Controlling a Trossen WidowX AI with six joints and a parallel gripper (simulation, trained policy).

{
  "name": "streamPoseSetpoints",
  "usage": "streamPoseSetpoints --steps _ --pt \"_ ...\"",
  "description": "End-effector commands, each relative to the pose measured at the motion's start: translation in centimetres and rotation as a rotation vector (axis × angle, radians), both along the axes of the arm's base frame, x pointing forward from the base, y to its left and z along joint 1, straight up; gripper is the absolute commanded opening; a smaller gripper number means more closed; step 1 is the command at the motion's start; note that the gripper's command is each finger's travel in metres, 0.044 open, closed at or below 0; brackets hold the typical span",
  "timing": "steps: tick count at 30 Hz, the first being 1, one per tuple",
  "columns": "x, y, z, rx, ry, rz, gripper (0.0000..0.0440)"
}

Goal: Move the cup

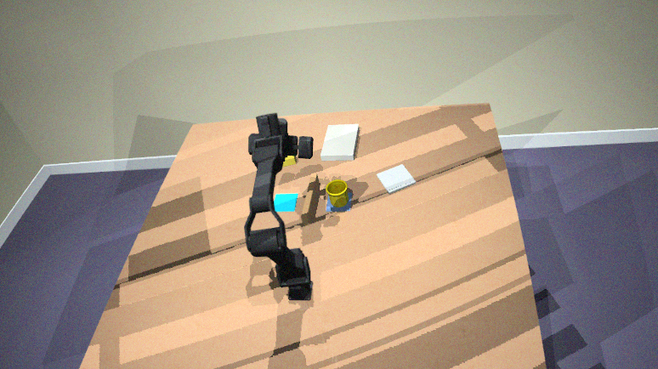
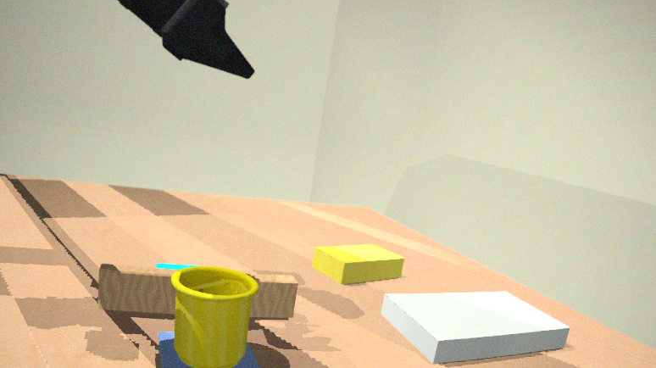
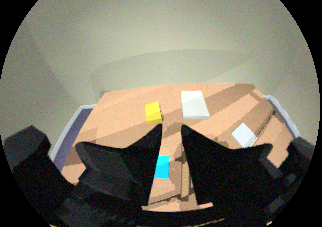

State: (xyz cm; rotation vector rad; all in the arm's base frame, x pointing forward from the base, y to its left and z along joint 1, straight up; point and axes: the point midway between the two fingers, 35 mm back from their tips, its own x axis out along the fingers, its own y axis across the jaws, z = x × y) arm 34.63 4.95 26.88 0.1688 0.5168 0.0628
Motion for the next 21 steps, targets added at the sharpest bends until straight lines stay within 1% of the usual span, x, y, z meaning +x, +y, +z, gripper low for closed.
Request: streamPoseSetpoints --steps 1,9,21 --pt "0.3 0.3 -0.4 0.011 0.049 -0.005 0.0109" --pt "0.5 0.7 -1.4 0.017 0.174 -0.018 0.0109" --pt "0.6 0.8 -3.1 -0.008 0.359 -0.036 0.0128"
